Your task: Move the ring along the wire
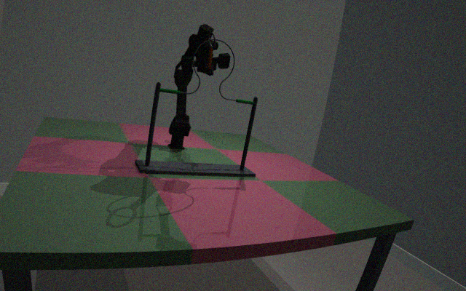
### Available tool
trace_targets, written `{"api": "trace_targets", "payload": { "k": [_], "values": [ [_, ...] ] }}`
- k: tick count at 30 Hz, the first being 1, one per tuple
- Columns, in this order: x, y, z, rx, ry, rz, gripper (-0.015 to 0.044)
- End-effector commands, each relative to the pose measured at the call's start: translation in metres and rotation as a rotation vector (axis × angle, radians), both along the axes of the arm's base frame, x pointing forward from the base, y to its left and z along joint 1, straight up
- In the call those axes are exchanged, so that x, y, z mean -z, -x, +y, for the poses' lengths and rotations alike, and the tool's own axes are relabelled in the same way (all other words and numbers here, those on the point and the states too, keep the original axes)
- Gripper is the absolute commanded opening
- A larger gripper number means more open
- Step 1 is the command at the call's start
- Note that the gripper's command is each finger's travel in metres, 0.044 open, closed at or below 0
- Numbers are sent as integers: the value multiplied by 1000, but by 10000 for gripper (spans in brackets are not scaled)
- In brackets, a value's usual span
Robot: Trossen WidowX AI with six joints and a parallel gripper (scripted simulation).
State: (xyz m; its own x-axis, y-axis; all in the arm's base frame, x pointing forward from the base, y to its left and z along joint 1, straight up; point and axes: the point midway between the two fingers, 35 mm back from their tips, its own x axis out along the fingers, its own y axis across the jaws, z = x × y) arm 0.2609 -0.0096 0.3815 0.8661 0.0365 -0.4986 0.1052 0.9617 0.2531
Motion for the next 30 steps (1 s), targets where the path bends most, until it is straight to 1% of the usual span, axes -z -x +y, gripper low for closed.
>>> {"api": "trace_targets", "payload": {
  "k": [1, 30],
  "values": [
    [1, 0, -2, 1, 55, -1, -150],
    [2, 0, -14, 9, 423, -4, -150]
  ]
}}
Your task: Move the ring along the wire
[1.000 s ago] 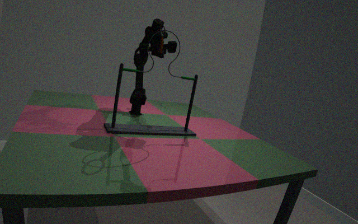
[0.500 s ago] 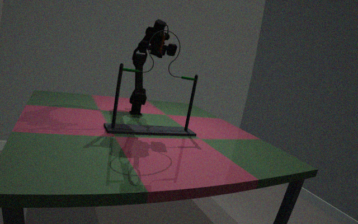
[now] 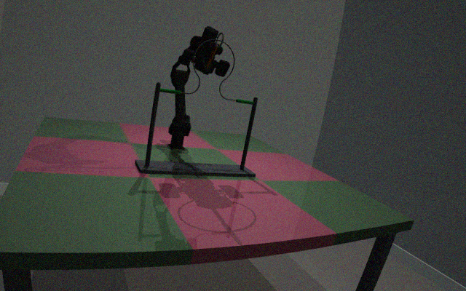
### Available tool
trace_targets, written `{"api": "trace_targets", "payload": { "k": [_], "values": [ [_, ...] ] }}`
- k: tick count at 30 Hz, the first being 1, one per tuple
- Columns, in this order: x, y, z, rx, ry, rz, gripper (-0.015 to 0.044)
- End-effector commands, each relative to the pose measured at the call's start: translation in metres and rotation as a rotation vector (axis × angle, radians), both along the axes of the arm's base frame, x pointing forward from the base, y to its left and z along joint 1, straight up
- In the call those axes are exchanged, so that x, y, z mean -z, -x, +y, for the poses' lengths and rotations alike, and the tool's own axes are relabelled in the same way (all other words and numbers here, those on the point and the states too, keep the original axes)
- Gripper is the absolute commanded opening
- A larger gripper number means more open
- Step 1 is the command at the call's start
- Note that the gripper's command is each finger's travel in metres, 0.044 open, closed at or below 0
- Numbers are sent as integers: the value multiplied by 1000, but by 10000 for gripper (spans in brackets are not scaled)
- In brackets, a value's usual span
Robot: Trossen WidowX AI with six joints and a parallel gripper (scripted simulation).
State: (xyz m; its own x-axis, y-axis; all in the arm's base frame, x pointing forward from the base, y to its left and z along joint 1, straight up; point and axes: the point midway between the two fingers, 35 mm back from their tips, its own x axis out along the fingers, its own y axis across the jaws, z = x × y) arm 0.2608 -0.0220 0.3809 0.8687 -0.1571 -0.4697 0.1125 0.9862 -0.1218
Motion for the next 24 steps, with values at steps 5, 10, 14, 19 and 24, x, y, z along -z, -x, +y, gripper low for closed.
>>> {"api": "trace_targets", "payload": {
  "k": [5, 10, 14, 19, 24],
  "values": [
    [1, 0, -4, 2, 105, 2, -150],
    [1, 0, -6, 3, 168, 1, -150],
    [0, 0, -7, 4, 219, 1, -150],
    [-1, 0, -9, 5, 283, 0, -150],
    [-1, 0, -11, 6, 346, -1, -150]
  ]
}}
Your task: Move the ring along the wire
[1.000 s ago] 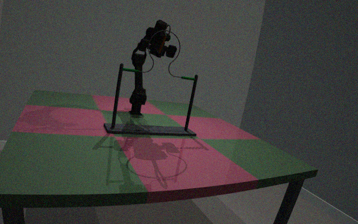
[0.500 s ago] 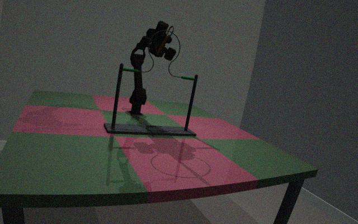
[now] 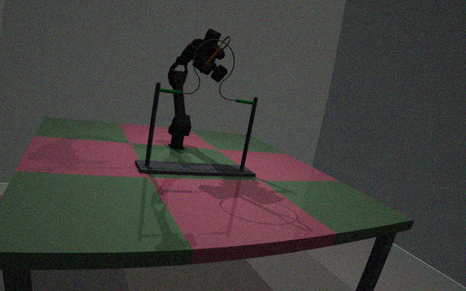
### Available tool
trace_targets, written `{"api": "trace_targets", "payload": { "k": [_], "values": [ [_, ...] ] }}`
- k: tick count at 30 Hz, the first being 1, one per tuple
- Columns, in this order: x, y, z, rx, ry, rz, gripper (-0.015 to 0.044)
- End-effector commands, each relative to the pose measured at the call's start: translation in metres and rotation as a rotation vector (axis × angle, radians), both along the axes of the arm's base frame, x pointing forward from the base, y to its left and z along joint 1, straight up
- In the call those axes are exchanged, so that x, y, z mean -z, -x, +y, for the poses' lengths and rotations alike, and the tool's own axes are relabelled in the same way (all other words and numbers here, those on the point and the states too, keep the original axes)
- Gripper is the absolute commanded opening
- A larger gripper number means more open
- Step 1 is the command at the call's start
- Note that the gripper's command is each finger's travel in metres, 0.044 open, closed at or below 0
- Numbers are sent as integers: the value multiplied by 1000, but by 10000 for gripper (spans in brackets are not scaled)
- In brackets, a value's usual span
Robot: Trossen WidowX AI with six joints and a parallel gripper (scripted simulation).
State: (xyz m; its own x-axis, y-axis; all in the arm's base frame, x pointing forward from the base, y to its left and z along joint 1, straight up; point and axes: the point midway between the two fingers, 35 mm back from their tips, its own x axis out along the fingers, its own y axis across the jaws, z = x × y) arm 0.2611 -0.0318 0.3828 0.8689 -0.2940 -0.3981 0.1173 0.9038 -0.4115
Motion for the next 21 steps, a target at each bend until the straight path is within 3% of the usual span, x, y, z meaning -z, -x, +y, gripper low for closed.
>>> {"api": "trace_targets", "payload": {
  "k": [1, 21],
  "values": [
    [0, 0, -2, 2, 54, 2, -150],
    [-4, 0, -9, 5, 308, 0, -150]
  ]
}}
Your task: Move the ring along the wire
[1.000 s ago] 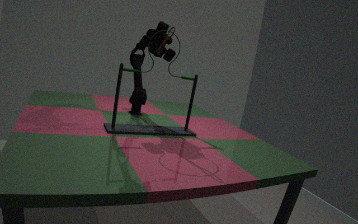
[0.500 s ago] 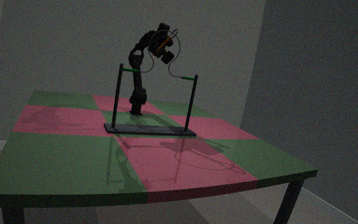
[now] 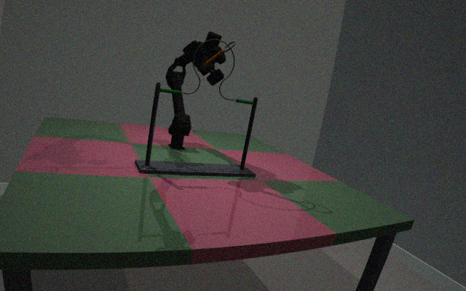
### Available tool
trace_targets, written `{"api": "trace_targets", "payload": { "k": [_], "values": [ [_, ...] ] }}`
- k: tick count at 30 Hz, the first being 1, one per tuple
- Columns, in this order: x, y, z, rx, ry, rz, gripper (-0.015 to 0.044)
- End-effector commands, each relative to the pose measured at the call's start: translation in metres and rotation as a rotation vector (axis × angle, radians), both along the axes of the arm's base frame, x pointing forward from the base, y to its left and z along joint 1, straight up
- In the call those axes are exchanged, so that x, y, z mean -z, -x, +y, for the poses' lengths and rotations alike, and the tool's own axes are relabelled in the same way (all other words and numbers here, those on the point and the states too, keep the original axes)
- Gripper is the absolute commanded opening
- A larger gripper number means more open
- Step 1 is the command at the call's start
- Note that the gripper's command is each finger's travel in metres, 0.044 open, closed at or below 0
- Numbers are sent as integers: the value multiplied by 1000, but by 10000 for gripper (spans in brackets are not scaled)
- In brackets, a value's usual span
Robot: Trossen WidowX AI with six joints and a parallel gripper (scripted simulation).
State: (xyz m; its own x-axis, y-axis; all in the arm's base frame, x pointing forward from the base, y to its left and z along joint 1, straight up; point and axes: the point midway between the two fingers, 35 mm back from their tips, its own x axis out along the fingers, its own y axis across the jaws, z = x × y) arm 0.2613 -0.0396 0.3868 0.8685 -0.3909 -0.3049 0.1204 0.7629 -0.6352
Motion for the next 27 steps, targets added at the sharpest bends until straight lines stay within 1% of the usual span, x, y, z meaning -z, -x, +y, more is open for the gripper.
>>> {"api": "trace_targets", "payload": {
  "k": [1, 27],
  "values": [
    [0, 0, -2, 2, 54, 1, -150],
    [-8, 0, -9, 6, 384, 1, -150]
  ]
}}
